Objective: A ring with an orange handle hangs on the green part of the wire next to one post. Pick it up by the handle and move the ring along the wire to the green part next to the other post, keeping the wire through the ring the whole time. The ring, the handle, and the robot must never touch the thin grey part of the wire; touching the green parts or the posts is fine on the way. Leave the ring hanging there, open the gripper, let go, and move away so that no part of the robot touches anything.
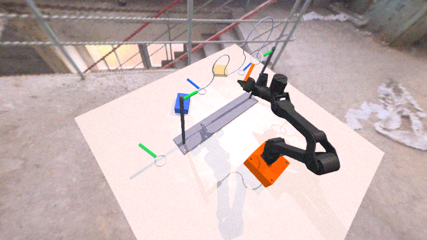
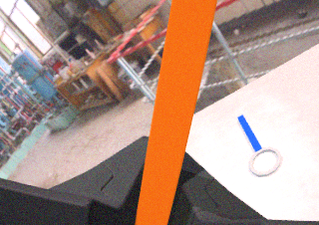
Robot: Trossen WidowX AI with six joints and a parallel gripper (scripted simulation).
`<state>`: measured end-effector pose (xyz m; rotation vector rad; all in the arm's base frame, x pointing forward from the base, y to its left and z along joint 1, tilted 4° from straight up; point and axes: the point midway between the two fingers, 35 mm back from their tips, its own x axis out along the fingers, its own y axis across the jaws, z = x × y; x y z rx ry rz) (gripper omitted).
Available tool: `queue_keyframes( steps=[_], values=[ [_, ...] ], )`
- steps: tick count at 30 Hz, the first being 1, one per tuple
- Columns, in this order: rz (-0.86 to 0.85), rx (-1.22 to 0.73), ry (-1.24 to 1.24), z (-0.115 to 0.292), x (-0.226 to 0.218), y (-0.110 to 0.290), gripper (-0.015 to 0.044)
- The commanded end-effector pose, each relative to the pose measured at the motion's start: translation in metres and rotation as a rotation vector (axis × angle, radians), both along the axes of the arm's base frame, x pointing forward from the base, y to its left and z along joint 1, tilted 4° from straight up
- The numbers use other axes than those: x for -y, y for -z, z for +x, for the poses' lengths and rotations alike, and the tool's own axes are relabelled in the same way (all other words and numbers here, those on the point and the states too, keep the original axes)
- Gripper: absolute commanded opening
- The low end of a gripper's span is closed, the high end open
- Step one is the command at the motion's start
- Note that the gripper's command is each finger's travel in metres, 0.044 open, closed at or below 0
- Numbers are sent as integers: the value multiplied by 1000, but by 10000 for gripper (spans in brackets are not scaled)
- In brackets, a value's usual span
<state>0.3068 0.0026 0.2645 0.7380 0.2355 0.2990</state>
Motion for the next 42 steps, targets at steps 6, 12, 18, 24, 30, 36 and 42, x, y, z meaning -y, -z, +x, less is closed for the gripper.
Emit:
queue_keyframes(
  steps=[6,12,18,24,30,36,42],
  values=[
    [94,-54,-64,-14,-9,-21,-150],
    [160,-100,-111,-22,-14,-31,-150],
    [228,-144,-162,-31,-17,-43,-150],
    [334,-200,-238,-41,-20,-61,-150],
    [467,-213,-263,-45,-26,-80,-150],
    [536,-220,-274,-46,-29,-90,-150],
    [616,-225,-285,-47,-31,-103,-150]
  ],
)
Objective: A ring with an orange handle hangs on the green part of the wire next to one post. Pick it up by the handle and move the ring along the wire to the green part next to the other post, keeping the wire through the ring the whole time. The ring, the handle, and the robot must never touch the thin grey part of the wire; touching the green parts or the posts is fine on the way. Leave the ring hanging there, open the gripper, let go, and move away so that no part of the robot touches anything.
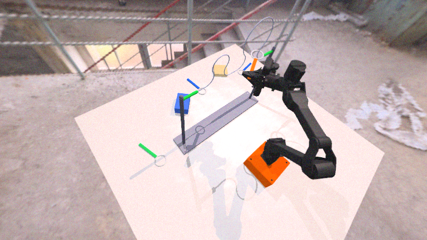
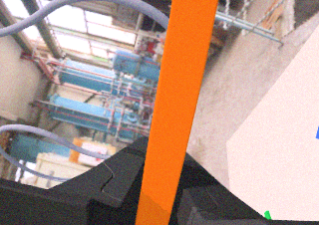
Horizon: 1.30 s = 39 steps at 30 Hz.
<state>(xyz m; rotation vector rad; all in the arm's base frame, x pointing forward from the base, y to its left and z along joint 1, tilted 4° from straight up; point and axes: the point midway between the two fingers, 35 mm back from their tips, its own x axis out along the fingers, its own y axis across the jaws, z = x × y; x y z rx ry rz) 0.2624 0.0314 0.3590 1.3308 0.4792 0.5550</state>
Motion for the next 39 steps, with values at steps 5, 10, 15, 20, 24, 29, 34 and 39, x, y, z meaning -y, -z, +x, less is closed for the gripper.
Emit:
queue_keyframes(
  steps=[5,10,15,20,24,29,34,39],
  values=[
    [101,-8,-13,-4,-3,-19,-150],
    [193,-25,-19,-5,-3,-34,-150],
    [299,-44,-27,-6,-2,-50,-150],
    [414,-65,-36,-7,2,-68,-150],
    [500,-81,-42,-7,6,-81,-150],
    [596,-98,-50,-7,13,-96,-150],
    [672,-112,-57,-7,19,-108,-150],
    [732,-124,-62,-6,26,-118,-150]
  ],
)
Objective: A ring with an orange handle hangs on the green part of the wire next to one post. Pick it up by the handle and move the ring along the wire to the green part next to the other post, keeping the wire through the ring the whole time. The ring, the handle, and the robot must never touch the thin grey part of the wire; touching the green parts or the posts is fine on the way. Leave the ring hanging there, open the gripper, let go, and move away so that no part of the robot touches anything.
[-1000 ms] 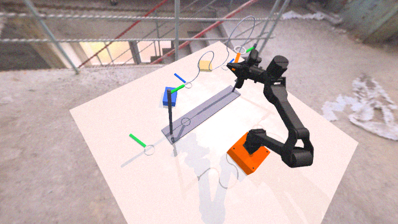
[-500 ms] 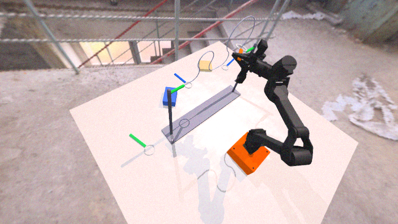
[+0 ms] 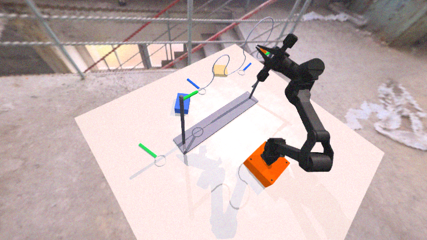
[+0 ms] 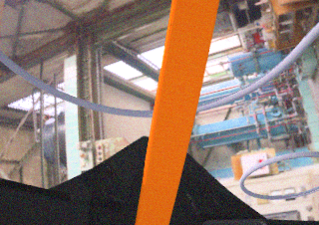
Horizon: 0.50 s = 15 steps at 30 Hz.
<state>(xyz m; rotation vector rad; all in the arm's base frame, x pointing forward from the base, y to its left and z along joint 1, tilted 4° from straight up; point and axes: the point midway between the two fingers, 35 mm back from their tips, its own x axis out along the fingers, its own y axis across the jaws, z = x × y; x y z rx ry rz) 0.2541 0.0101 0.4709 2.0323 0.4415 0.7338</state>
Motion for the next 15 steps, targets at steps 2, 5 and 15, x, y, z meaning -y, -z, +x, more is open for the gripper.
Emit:
queue_keyframes(
  steps=[2,5,15],
  values=[
    [43,-7,0,2,7,-9,-150],
    [53,-9,-2,2,10,-12,-150],
    [34,-7,-2,3,14,-16,-150]
  ],
)
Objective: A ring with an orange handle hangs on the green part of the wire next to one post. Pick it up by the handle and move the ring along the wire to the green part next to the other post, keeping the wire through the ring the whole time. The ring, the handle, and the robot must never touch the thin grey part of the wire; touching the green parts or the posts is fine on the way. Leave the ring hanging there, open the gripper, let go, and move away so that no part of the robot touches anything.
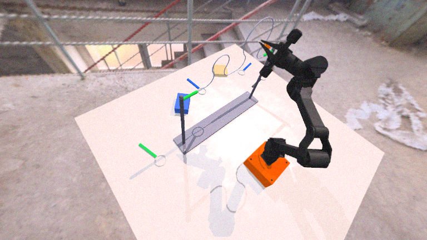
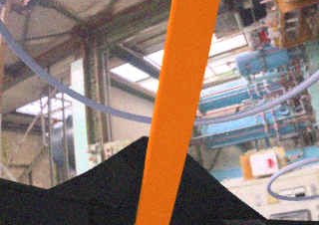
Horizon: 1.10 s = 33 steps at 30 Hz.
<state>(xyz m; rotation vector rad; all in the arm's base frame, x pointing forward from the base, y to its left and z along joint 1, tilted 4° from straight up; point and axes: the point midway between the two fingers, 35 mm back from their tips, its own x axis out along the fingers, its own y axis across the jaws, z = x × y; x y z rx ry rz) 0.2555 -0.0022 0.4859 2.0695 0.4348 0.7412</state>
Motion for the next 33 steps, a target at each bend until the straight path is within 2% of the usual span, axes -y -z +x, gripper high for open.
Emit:
queue_keyframes(
  steps=[1,33],
  values=[
    [-10,0,-1,1,1,-2,-150],
    [-397,59,22,1,-2,8,-150]
  ],
)
